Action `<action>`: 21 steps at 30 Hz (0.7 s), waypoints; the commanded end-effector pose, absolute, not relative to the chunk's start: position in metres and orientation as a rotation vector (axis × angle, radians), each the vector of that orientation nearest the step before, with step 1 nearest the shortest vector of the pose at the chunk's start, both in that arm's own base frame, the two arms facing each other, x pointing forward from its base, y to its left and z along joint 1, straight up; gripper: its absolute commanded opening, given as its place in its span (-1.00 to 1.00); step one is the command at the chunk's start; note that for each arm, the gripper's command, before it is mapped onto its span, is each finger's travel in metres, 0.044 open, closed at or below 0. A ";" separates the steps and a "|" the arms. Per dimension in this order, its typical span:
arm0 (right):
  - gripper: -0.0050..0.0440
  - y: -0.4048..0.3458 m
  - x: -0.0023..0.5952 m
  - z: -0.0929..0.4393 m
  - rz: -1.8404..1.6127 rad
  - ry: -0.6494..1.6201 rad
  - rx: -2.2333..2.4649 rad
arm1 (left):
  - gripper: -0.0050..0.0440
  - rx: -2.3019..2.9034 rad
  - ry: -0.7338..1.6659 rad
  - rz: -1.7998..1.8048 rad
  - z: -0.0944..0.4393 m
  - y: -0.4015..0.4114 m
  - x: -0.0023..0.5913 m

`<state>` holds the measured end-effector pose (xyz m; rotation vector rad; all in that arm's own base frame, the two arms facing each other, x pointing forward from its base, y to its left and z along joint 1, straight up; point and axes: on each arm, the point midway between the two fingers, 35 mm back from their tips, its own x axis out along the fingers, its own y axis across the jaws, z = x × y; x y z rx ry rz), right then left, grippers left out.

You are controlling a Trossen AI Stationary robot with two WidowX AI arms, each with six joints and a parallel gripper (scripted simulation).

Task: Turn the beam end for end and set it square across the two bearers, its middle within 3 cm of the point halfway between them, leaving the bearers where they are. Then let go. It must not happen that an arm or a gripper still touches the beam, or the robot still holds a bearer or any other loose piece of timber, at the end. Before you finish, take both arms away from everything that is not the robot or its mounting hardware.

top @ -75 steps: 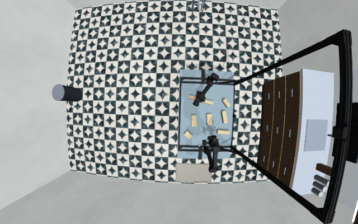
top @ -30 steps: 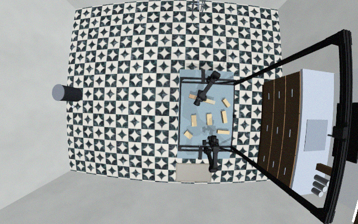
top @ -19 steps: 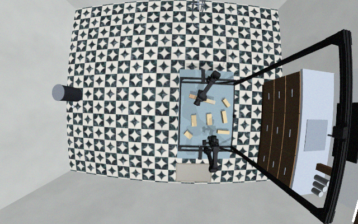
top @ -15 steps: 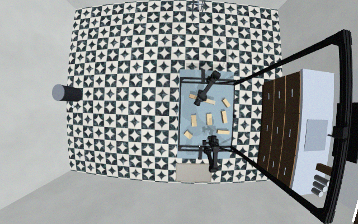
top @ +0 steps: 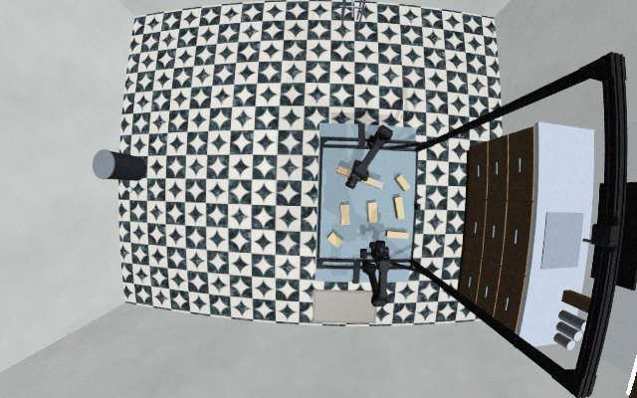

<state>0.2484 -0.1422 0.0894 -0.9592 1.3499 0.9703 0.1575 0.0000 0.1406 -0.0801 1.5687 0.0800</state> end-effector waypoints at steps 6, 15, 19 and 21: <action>-0.80 -0.141 0.257 0.092 0.900 1.376 -0.900 | 1.00 -0.082 1.569 0.082 0.141 0.000 0.157; -0.80 -0.139 0.262 0.092 0.850 1.398 -0.850 | 1.00 -0.082 1.569 0.082 0.141 0.000 0.157; -0.80 -0.138 0.264 0.092 0.821 1.410 -0.821 | 1.00 -0.082 1.569 0.082 0.141 0.000 0.157; -0.80 -0.138 0.266 0.092 0.806 1.416 -0.806 | 1.00 -0.082 1.569 0.082 0.141 0.000 0.157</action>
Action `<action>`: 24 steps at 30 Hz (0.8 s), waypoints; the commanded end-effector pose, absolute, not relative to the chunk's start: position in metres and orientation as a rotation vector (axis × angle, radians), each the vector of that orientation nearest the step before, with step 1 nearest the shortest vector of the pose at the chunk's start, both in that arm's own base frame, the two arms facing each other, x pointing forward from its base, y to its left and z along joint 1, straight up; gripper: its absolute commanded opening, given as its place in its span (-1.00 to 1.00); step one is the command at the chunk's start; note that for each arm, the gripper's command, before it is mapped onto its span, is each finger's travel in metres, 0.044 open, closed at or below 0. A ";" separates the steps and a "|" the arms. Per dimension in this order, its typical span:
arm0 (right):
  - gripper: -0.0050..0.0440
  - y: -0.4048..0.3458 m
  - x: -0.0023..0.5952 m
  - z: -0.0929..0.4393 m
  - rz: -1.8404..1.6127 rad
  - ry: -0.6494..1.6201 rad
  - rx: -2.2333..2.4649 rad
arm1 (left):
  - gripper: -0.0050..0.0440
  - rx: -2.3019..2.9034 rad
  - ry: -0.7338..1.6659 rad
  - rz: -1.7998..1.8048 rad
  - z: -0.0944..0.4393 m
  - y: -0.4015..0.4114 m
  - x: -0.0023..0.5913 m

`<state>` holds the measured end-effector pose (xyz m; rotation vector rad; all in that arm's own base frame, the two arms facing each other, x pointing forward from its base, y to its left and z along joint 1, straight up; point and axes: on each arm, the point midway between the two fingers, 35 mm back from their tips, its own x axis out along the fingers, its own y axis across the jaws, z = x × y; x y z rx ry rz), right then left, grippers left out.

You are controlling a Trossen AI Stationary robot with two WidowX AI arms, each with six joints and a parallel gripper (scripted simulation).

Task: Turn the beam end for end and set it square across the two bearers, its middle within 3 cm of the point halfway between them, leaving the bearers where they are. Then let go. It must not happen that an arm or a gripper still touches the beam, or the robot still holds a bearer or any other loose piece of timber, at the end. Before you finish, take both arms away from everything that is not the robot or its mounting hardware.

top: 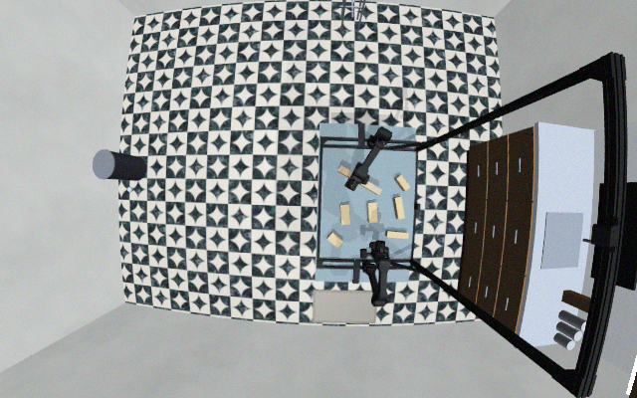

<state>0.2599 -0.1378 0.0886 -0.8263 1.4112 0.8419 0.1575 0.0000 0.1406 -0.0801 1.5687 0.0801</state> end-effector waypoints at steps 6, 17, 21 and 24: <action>-0.80 -0.137 0.270 0.092 0.761 1.433 -0.761 | 1.00 -0.082 1.569 0.082 0.141 0.000 0.157; -0.80 -0.135 0.277 0.092 0.692 1.458 -0.692 | 1.00 -0.082 1.569 0.082 0.141 0.000 0.157; -0.80 -0.134 0.280 0.092 0.662 1.468 -0.662 | 1.00 -0.082 1.569 0.082 0.141 0.000 0.157; -0.80 -0.133 0.282 0.092 0.638 1.475 -0.638 | 1.00 -0.082 1.569 0.082 0.141 0.000 0.157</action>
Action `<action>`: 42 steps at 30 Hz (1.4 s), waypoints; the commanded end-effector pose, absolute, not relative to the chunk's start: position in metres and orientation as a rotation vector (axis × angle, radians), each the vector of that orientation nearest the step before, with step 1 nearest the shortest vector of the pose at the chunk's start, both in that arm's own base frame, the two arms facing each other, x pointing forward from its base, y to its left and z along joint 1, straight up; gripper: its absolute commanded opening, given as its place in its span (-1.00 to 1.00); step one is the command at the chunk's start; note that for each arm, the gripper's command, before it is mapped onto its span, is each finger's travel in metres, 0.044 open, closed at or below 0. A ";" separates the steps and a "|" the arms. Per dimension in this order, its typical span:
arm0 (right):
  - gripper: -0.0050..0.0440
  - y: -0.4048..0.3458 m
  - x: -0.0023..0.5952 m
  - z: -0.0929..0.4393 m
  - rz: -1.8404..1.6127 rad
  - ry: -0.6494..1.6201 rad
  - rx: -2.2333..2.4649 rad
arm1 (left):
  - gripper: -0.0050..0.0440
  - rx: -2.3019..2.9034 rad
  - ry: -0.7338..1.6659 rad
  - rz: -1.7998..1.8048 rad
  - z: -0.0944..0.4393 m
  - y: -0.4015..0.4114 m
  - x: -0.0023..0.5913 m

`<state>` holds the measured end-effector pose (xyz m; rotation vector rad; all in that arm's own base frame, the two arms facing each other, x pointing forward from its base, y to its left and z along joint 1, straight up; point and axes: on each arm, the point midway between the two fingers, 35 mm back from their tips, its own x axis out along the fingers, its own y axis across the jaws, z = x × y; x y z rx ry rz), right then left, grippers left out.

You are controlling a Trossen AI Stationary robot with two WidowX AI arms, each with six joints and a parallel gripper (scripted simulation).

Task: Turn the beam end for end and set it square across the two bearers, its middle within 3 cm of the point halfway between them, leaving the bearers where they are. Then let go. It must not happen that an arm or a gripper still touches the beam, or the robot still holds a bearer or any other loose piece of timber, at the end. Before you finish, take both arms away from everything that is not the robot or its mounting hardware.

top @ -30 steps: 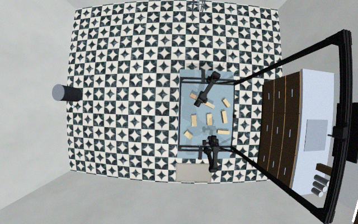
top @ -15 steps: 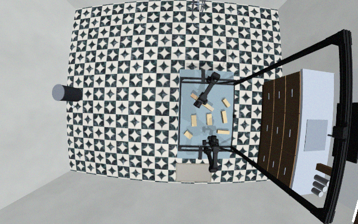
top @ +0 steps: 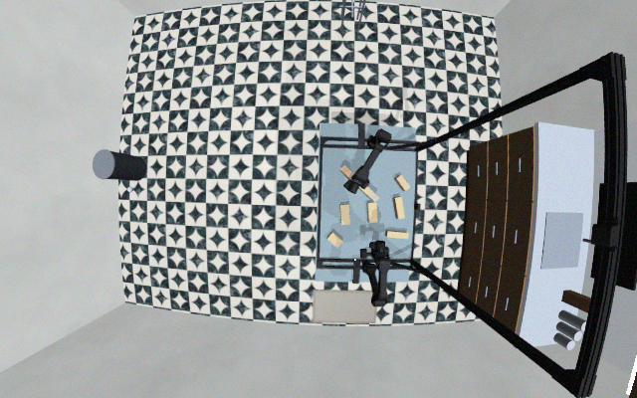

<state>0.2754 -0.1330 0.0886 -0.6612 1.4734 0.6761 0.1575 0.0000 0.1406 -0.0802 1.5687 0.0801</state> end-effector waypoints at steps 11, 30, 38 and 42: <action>-0.80 -0.131 0.288 0.092 0.567 1.495 -0.567 | 1.00 -0.082 1.569 0.082 0.141 0.000 0.157; -0.80 -0.127 0.301 0.092 0.432 1.527 -0.432 | 1.00 -0.082 1.569 0.082 0.141 0.000 0.157; -0.80 -0.126 0.307 0.093 0.385 1.536 -0.385 | 1.00 -0.082 1.569 0.082 0.141 0.000 0.157; -0.80 -0.124 0.311 0.093 0.354 1.542 -0.354 | 1.00 -0.082 1.569 0.082 0.141 0.000 0.157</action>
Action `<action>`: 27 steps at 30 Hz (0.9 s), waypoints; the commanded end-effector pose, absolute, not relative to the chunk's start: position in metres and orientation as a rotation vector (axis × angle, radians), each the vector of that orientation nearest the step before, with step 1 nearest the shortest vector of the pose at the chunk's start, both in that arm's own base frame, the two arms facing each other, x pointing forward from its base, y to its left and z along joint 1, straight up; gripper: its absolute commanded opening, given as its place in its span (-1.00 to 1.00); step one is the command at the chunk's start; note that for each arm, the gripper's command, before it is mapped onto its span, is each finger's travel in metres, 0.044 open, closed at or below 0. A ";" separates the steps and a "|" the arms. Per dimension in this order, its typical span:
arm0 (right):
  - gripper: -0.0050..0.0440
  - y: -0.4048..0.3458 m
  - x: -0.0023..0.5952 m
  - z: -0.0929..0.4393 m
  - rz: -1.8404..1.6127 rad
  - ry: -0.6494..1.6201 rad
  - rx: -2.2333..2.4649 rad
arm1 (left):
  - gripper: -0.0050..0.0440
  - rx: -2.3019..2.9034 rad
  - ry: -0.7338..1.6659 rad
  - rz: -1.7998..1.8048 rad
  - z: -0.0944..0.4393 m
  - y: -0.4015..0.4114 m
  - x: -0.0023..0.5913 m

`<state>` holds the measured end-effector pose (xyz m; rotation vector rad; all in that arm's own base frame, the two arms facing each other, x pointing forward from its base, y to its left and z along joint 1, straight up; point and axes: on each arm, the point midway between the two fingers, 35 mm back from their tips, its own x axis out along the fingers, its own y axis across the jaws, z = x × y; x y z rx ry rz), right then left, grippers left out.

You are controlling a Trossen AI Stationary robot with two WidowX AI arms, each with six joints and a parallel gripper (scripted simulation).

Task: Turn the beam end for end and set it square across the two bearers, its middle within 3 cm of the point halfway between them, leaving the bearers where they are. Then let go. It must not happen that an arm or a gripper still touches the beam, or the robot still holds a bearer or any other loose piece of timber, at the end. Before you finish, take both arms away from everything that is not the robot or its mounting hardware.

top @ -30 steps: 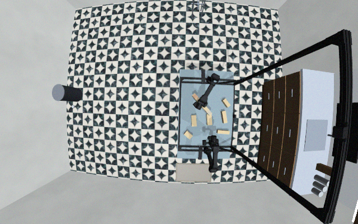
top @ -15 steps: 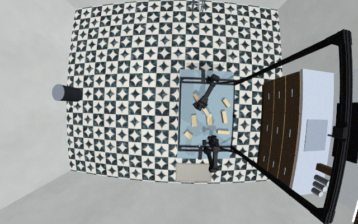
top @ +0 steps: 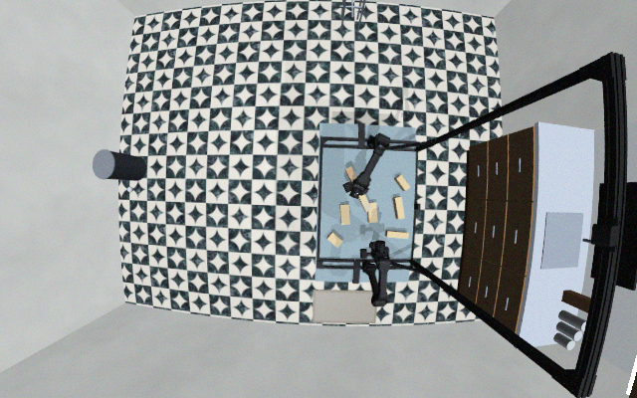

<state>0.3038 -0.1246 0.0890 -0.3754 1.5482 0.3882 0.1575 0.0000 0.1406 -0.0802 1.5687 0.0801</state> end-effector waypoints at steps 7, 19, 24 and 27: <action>-0.80 -0.122 0.320 0.093 0.303 1.549 -0.303 | 1.00 -0.082 1.569 0.082 0.141 0.000 0.157; -0.80 -0.118 0.334 0.093 0.240 1.557 -0.240 | 1.00 -0.082 1.569 0.082 0.141 0.000 0.157; -0.80 -0.115 0.341 0.093 0.215 1.560 -0.215 | 1.00 -0.082 1.569 0.082 0.141 0.000 0.157; -0.80 -0.114 0.345 0.093 0.203 1.561 -0.203 | 1.00 -0.082 1.569 0.082 0.141 0.000 0.157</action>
